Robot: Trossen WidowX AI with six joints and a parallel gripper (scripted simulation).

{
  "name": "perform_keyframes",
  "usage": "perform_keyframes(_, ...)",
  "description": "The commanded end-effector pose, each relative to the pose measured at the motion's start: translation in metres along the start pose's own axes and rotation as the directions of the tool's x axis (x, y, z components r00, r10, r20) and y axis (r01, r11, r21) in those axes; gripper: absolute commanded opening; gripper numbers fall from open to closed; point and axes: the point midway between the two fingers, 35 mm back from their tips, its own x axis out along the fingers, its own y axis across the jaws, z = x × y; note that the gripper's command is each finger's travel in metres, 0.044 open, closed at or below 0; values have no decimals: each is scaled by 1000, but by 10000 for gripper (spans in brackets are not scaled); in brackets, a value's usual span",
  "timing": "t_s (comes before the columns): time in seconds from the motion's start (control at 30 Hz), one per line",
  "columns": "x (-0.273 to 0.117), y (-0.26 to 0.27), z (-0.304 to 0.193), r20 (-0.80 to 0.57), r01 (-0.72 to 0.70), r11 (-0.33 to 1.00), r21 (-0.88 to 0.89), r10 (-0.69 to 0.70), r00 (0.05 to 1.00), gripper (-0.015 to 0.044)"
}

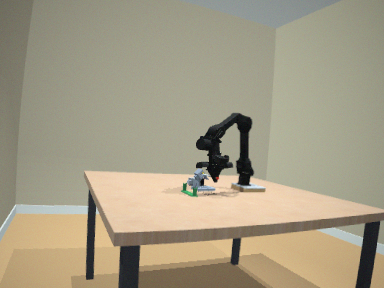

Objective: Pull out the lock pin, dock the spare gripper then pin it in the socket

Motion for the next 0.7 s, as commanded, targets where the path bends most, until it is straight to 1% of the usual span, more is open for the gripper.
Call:
perform_keyframes(0.0, -1, -1, 4, -4, 1, 1000, 3, -1, 1000, 0)
perform_keyframes(0.37, -2, -1, 12, -5, 0, 1000, 3, 0, 1000, 0)
perform_keyframes(0.67, -17, 1, 14, -4, -6, 1000, 1, 6, 1000, 0)
